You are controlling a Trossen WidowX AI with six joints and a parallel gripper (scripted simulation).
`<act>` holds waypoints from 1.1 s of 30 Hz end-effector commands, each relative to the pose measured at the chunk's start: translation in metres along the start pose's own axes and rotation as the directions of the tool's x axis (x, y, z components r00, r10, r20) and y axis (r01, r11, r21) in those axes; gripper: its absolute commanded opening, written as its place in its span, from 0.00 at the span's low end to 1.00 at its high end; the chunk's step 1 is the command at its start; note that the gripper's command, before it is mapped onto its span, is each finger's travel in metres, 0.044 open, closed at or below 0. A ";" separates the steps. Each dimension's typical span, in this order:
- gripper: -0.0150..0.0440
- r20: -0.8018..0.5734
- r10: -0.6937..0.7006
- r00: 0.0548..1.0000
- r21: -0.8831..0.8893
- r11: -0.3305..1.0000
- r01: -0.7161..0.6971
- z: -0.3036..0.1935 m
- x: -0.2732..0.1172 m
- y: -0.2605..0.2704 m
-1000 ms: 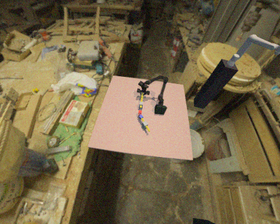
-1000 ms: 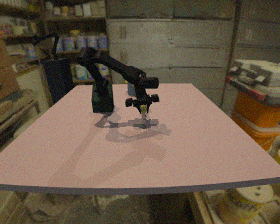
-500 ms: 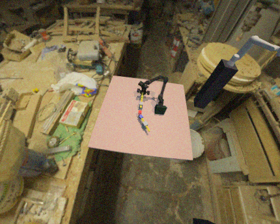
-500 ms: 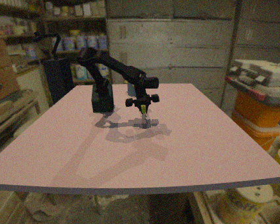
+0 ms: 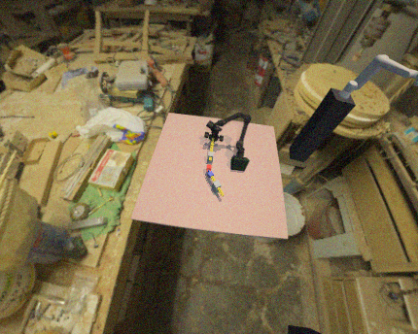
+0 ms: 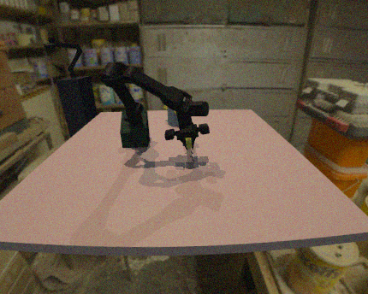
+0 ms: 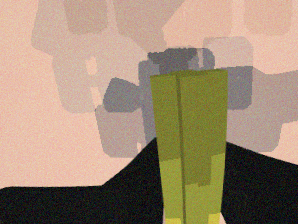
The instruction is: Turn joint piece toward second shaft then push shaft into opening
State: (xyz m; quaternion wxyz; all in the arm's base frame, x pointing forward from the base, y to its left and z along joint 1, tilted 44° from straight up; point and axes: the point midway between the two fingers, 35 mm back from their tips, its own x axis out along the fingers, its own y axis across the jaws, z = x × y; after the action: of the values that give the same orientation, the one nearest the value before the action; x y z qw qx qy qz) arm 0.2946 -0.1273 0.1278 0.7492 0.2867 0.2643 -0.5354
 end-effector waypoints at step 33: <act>0.37 -0.003 -0.064 0.998 -0.004 0.998 0.064 0.000 0.001 -0.001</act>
State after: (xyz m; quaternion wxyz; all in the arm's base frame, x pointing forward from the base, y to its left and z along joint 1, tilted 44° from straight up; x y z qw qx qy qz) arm 0.2946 -0.1278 0.1281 0.7394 0.2811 0.2699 -0.5491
